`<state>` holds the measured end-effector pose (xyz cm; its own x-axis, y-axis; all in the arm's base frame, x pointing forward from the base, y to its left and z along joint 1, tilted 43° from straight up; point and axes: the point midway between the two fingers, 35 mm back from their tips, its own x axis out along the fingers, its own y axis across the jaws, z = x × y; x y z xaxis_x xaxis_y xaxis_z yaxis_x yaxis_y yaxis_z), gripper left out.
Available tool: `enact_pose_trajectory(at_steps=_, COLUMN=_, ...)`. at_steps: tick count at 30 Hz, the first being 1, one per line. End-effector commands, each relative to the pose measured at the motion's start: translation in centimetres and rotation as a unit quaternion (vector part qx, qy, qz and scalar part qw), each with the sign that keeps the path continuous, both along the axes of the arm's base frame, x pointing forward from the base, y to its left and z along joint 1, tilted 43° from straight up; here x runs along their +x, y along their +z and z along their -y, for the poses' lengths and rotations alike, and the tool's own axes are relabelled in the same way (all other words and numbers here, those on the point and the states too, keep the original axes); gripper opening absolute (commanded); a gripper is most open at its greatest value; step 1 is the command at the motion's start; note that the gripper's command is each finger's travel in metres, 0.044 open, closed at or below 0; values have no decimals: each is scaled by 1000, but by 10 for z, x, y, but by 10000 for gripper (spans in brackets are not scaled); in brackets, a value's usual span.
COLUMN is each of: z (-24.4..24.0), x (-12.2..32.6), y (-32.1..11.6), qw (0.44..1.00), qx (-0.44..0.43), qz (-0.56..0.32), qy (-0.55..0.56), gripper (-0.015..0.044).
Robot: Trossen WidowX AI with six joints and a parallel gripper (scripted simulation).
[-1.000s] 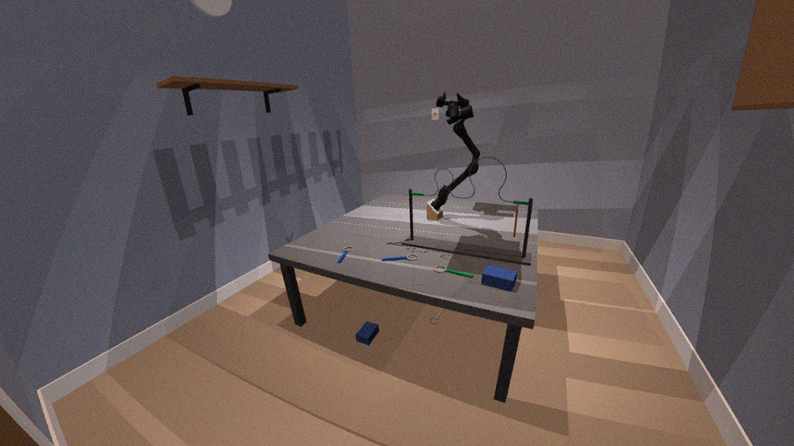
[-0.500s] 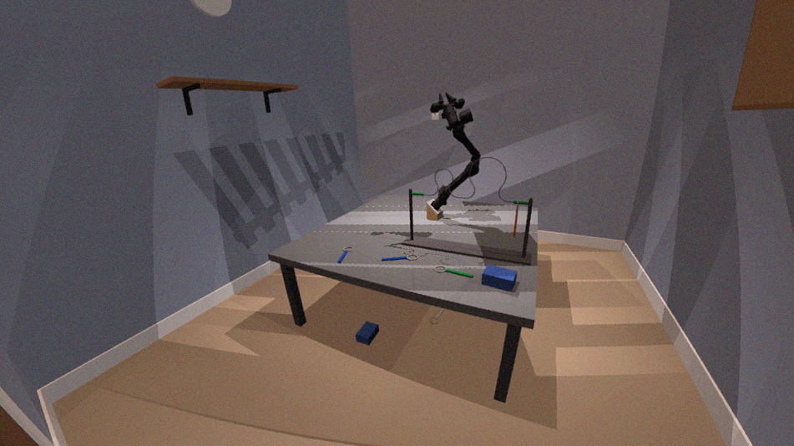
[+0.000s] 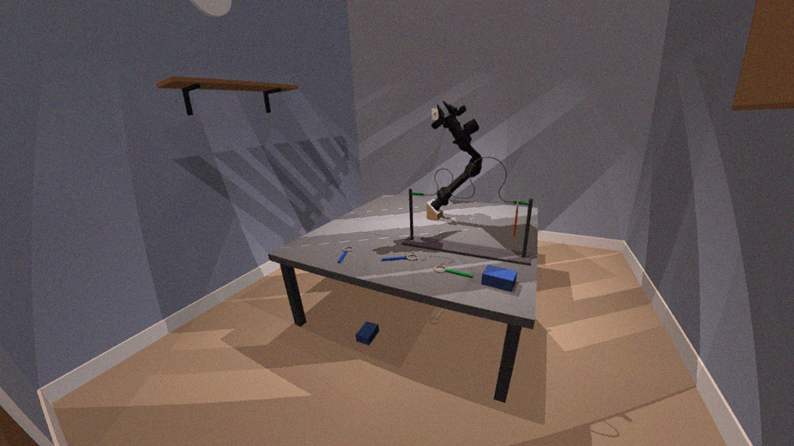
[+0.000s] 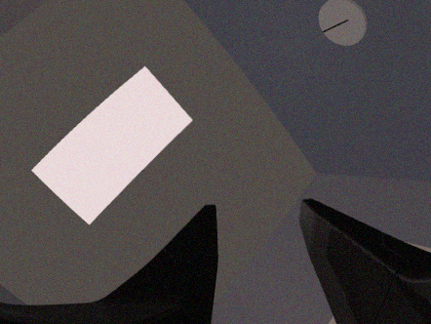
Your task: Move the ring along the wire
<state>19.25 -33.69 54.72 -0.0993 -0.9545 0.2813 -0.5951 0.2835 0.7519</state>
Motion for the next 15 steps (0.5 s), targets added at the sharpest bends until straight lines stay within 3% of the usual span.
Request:
enact_pose_trajectory(at_steps=1, z=-27, x=30, y=0, qw=999, qx=3, qz=-29, qy=43, gripper=160)
enact_pose_trajectory(at_steps=15, z=-141, x=116, y=0, qw=970, qx=-16, qz=-132, qy=205, gripper=160)
